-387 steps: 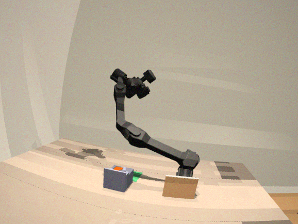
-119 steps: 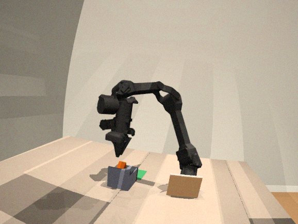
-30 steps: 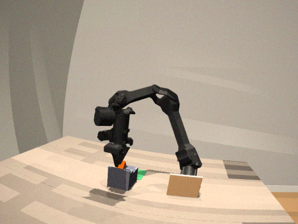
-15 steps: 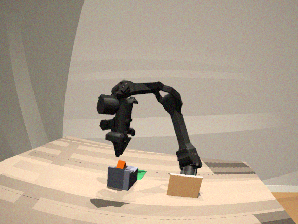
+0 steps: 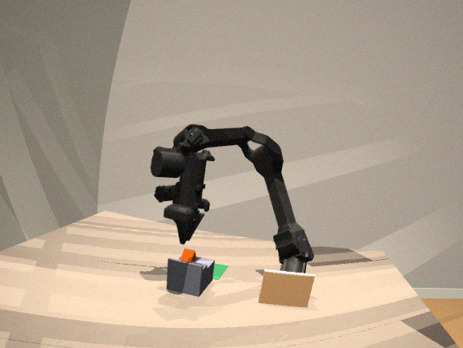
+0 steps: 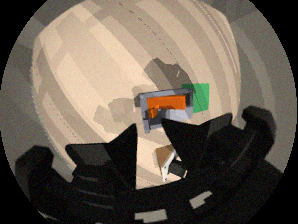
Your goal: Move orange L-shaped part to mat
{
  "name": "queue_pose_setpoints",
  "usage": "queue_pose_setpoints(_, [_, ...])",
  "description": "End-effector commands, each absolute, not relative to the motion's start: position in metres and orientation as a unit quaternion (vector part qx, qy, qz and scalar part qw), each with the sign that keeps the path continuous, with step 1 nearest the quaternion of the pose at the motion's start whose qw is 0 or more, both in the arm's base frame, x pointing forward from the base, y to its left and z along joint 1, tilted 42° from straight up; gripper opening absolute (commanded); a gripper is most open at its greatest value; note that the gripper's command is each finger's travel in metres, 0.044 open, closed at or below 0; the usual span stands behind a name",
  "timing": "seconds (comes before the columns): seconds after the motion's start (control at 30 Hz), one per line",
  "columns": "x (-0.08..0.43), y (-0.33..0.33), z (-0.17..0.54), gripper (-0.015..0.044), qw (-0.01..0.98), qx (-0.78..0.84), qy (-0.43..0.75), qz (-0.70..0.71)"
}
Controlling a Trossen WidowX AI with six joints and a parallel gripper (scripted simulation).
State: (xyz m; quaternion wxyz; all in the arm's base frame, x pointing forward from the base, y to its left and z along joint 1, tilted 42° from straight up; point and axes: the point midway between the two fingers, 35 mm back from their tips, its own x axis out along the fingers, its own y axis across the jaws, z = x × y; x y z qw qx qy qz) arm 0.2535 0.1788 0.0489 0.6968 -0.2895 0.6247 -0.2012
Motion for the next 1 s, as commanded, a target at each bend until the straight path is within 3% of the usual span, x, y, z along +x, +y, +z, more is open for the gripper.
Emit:
queue_pose_setpoints(0.0, [0.254,0.179,0.049,0.0206,0.696,-0.295,0.625,-0.195])
queue_pose_setpoints(0.1, [0.256,0.175,0.054,0.0280,0.675,-0.338,0.637,-0.156])
queue_pose_setpoints(0.33, [0.263,0.155,0.075,0.0280,0.547,-0.518,0.657,0.034])
queue_pose_setpoints(0.63, [0.268,0.126,0.102,0.0280,0.309,-0.684,0.600,0.277])
queue_pose_setpoints(0.97, [0.269,0.124,0.104,0.0280,0.284,-0.695,0.590,0.298])
